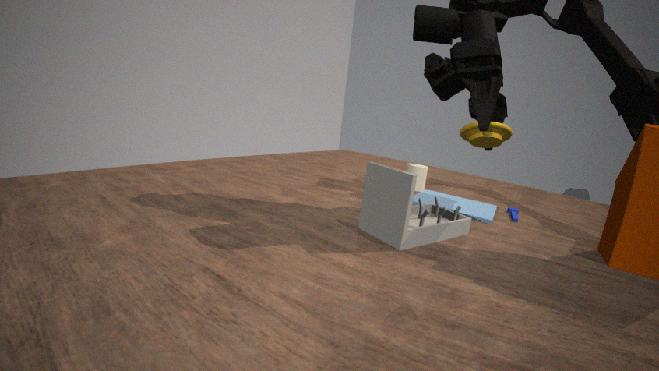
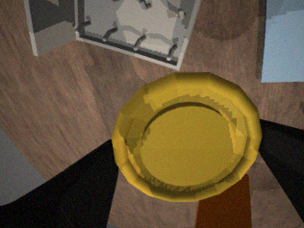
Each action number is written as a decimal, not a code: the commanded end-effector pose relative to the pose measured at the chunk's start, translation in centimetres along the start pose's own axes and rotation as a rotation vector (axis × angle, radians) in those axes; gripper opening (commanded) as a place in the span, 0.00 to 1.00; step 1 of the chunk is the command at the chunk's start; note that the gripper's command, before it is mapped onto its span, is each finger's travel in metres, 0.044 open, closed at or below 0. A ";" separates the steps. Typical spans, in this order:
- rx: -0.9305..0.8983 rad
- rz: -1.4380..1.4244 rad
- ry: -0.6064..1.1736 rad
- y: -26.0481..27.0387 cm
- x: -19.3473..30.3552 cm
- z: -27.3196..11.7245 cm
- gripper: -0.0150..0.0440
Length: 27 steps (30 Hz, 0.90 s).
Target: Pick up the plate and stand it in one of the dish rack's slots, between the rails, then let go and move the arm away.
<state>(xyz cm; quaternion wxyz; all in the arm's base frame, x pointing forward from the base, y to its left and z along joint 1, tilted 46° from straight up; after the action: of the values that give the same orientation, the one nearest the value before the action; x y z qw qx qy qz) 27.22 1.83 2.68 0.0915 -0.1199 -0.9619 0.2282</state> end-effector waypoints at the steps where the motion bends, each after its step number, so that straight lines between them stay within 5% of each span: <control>1: -0.077 -0.086 0.030 -0.2 -0.1 1.1 0.25; 27: -0.517 -0.546 -0.081 -1.7 -1.0 5.7 0.25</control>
<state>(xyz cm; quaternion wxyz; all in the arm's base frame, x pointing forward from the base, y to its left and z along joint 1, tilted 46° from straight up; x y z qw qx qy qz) 26.64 -1.89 -1.26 0.0945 0.0991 -0.9904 -0.0202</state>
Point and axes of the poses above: the point midway between the two fingers, 35 mm back from their tips, its own z axis out along the fingers, its own y axis across the jaws, x = y × z, the point moved 4 cm from there along -z, back along the fingers, and after that the axes turned 5 degrees about z, right-handed, at the moved point
